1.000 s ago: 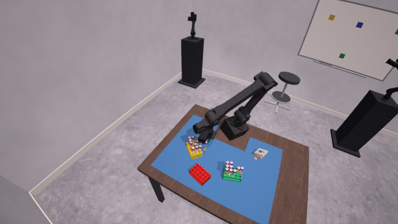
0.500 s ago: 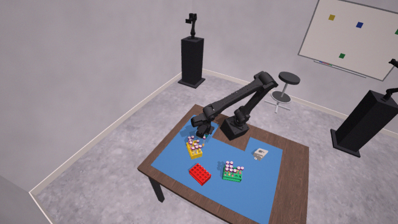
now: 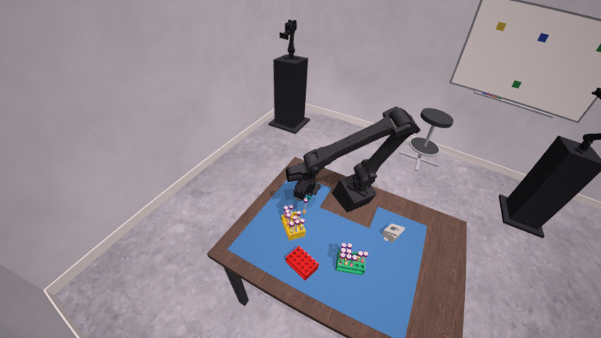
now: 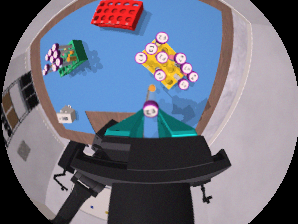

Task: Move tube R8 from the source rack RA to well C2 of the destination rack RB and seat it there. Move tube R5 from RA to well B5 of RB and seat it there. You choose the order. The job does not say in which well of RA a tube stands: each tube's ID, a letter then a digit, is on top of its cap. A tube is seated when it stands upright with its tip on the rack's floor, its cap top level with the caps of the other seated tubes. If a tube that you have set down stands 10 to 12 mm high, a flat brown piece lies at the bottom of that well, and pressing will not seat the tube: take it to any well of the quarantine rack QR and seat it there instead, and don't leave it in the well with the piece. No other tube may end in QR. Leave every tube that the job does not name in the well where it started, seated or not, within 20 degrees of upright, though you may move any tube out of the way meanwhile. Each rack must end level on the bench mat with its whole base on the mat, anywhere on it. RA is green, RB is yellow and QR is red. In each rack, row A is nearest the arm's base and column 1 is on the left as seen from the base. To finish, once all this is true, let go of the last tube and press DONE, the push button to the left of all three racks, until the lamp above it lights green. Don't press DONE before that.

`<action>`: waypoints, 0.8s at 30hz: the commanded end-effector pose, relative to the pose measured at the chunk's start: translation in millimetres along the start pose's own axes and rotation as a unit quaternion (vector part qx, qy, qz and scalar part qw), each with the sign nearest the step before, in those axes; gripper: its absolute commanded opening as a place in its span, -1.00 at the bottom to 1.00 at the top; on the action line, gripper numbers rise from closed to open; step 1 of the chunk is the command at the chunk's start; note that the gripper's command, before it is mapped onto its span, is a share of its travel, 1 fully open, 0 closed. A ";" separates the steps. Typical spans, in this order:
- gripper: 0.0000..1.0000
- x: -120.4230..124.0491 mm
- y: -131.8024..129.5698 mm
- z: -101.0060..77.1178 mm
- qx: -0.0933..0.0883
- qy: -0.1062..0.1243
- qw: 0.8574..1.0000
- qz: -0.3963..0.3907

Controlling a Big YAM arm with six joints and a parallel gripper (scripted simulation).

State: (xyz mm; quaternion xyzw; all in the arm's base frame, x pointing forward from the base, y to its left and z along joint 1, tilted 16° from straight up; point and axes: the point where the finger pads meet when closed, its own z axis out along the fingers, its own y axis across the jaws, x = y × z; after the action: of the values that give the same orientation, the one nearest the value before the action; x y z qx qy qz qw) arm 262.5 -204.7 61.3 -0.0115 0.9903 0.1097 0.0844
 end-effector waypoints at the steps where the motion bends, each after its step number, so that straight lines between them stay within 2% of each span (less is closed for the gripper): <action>1: -1.00 8.4 -11.0 1.5 0.002 0.000 1.000 -0.012; 4: -1.00 9.5 -23.3 -4.5 0.010 -0.006 1.000 -0.015; 7: -1.00 21.6 -25.8 -1.1 0.004 -0.001 1.000 -0.013; 11: -1.00 31.9 -34.6 -1.0 0.005 -0.001 1.000 -0.013; 12: -1.00 17.8 -48.0 -13.9 0.021 -0.013 1.000 -0.018; 14: -1.00 17.8 -48.0 -13.9 0.021 -0.013 1.000 -0.018; 15: -1.00 8.3 -44.4 -12.9 0.020 -0.012 0.999 -0.032; 24: -1.00 -0.4 -56.7 -13.6 0.021 -0.013 0.999 -0.027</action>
State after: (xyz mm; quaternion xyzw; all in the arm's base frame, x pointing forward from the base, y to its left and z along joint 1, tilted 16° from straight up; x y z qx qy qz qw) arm 246.8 -243.4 53.3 -0.0243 0.9904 0.1040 0.0877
